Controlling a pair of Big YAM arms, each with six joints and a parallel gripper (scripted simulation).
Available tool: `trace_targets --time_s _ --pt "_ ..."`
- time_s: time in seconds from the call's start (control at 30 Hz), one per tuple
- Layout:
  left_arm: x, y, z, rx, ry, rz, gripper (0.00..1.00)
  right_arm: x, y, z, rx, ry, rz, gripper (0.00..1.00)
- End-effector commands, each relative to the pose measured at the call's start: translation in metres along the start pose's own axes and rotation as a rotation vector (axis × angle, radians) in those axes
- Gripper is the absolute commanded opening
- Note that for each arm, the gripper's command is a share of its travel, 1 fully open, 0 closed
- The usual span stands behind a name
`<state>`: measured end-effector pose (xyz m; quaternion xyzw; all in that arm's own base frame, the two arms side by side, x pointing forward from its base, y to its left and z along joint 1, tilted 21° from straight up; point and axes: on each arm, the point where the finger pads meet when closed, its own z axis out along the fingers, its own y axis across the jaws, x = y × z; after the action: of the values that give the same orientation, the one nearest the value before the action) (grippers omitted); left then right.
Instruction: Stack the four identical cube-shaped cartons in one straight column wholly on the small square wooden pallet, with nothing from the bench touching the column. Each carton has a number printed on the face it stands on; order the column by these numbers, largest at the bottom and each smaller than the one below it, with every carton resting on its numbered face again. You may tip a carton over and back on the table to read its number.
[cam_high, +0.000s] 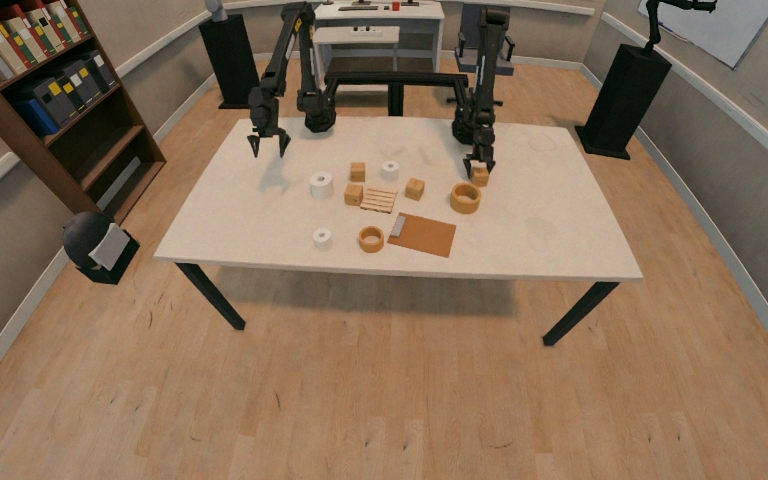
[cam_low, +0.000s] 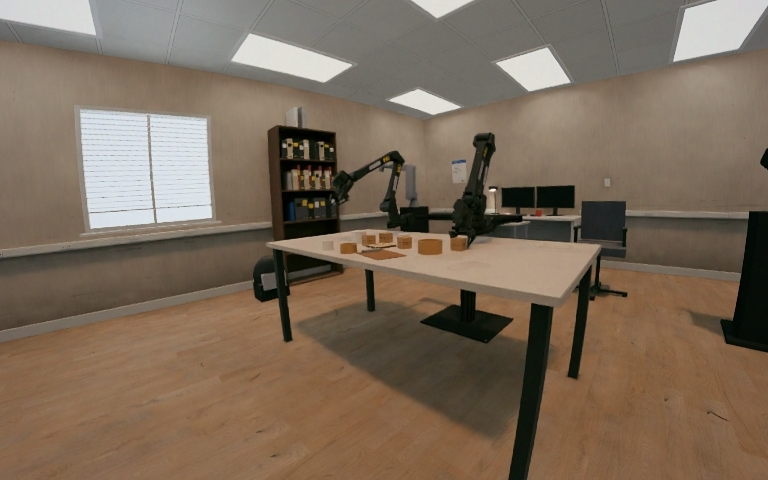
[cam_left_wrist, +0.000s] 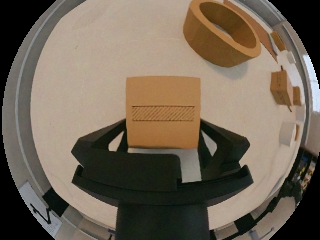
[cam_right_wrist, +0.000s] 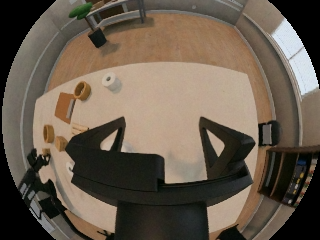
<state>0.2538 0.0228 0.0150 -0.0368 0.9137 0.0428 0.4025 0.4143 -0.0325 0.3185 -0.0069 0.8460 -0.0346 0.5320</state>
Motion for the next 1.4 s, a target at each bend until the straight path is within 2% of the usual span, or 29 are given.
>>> trace_targets --time_s 0.0,0.3,0.63,0.67,0.7,0.97,1.37 --pt "-0.005 0.0 -0.014 0.0 -0.033 -0.004 0.84 -0.023 0.0 -0.007 -0.002 -0.04 -0.018 1.0" --pt "-0.002 0.0 0.0 -0.002 -0.015 -0.001 0.84 -0.023 0.0 -0.007 -0.002 -0.04 -0.018 1.0" --pt "-0.002 0.0 0.0 -0.002 -0.014 0.0 0.84 -0.023 0.0 -0.007 -0.002 -0.04 -0.018 1.0" --pt "-0.002 0.0 0.0 -0.002 -0.014 0.0 0.95 -0.023 0.0 -0.007 -0.002 -0.04 -0.018 1.0" --pt "-0.002 0.0 -0.001 -0.002 -0.015 0.0 1.0 -0.023 0.0 -0.007 -0.002 -0.04 -0.018 1.0" --pt "-0.006 0.0 -0.018 -0.002 -0.024 -0.001 1.0 -0.023 0.0 -0.007 -0.002 -0.04 -0.018 1.0" --pt "-0.015 -0.003 -0.064 -0.015 0.013 -0.002 1.0 -0.023 0.0 -0.007 -0.002 -0.04 -0.018 1.0"
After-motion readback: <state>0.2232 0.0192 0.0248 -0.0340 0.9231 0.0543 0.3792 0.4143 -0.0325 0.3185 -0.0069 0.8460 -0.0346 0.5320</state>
